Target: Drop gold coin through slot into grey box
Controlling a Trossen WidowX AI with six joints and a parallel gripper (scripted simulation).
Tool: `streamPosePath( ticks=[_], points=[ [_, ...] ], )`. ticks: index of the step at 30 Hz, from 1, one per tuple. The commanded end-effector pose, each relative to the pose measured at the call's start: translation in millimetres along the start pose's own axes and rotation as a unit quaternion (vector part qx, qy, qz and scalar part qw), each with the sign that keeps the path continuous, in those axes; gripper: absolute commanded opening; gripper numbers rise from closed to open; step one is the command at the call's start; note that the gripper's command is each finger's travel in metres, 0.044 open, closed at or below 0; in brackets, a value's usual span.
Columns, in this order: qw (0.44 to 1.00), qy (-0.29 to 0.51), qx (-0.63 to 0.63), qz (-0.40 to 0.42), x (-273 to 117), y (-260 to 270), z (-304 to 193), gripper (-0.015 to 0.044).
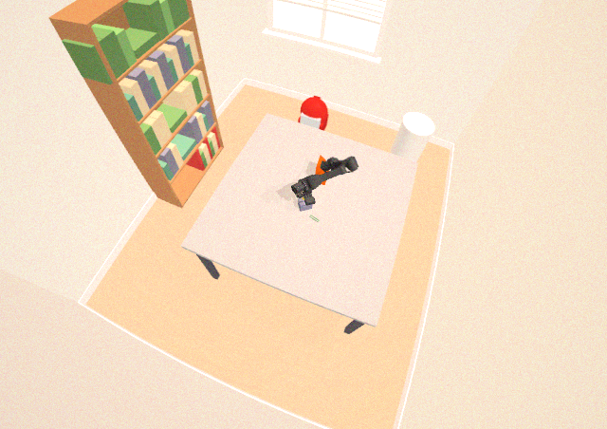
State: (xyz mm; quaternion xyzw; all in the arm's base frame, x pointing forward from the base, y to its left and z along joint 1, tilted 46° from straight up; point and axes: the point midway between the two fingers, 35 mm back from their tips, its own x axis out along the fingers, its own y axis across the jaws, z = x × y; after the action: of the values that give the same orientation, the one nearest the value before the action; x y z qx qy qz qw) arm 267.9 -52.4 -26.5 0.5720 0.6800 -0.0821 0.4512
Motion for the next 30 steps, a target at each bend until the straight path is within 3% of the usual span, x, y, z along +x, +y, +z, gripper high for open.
streamPosePath(
  ticks=[1,30],
  points=[
    [1.0,0.003,0.006,-0.002,3.1,-3.2,-0.7,0.0],
    [1.0,0.002,0.004,0.0,5.6,-3.5,-2.3,0.0]
  ],
)
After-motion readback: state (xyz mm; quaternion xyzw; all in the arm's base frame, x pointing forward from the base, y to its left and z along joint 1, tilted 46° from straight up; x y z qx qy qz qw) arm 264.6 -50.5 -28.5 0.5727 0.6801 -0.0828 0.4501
